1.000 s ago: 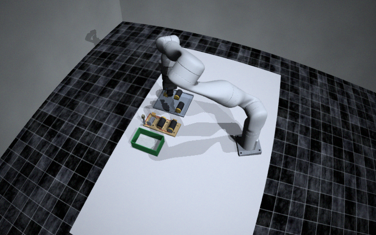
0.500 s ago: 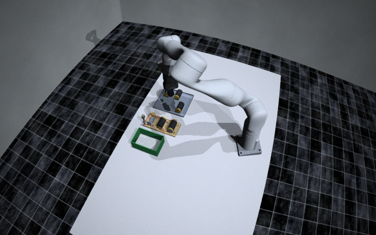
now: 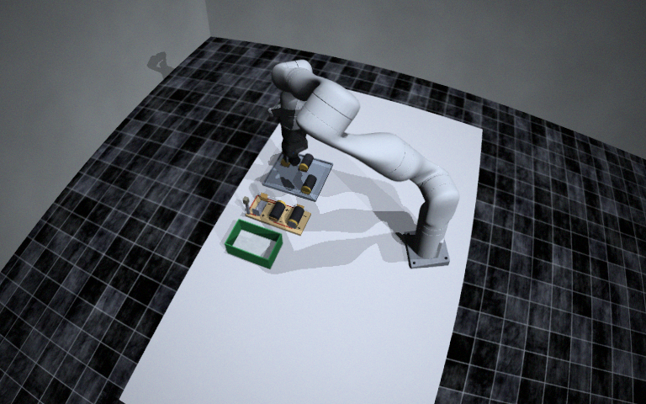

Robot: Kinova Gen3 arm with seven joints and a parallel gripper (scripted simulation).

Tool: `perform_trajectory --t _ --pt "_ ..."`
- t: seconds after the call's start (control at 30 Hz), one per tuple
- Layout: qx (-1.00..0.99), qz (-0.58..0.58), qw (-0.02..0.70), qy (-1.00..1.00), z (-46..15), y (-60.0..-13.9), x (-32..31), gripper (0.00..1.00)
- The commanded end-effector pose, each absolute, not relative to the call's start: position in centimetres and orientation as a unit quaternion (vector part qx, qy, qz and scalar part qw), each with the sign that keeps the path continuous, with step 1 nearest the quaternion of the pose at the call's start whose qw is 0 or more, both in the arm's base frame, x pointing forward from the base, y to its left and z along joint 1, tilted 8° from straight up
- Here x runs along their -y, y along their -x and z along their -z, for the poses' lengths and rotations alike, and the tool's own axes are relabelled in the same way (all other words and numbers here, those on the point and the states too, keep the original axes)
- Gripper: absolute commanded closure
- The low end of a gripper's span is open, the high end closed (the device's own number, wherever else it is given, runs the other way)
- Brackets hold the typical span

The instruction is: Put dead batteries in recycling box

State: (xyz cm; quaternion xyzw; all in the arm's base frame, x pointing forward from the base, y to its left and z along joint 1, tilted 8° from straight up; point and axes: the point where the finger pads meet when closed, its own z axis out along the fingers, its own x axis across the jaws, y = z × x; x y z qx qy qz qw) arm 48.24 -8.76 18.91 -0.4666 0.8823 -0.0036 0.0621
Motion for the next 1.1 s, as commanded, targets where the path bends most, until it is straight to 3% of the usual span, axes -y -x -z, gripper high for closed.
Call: perform_trajectory --t 0.0,1.07 --pt "-0.874 0.004 0.066 0.482 -19.14 -48.27 8.87 0.43" --pt "-0.708 0.022 0.062 0.703 -19.14 -48.27 8.87 0.43"
